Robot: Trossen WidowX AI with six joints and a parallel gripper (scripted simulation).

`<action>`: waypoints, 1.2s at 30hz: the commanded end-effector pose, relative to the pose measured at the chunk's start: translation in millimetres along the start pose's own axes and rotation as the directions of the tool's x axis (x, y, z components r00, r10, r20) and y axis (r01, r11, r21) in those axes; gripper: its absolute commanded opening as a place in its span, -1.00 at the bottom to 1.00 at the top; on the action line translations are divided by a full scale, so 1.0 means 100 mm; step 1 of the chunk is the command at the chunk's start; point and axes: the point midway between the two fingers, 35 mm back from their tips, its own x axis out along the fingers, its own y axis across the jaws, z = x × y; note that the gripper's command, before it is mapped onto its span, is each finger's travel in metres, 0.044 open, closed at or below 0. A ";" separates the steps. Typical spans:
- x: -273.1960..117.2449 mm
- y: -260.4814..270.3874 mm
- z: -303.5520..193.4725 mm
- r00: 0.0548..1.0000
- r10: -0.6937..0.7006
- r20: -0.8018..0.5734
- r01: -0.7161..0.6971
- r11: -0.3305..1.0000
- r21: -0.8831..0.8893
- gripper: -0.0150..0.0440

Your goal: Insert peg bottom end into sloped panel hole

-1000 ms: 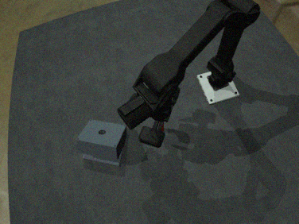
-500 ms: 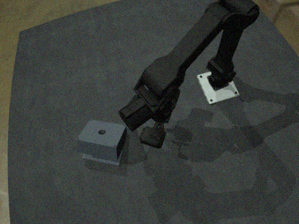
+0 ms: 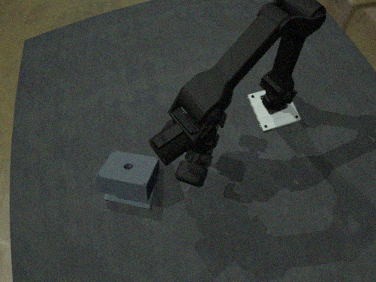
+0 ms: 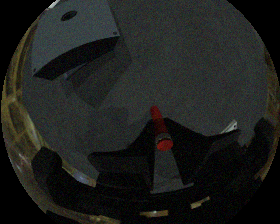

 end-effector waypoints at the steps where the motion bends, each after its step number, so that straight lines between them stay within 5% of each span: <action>1: 0.00 0.00 0.00 1.000 0.000 0.000 0.000 1.000 0.000 -0.49; 36: -0.81 0.07 0.08 1.000 0.017 -0.016 -0.017 1.000 0.013 -0.49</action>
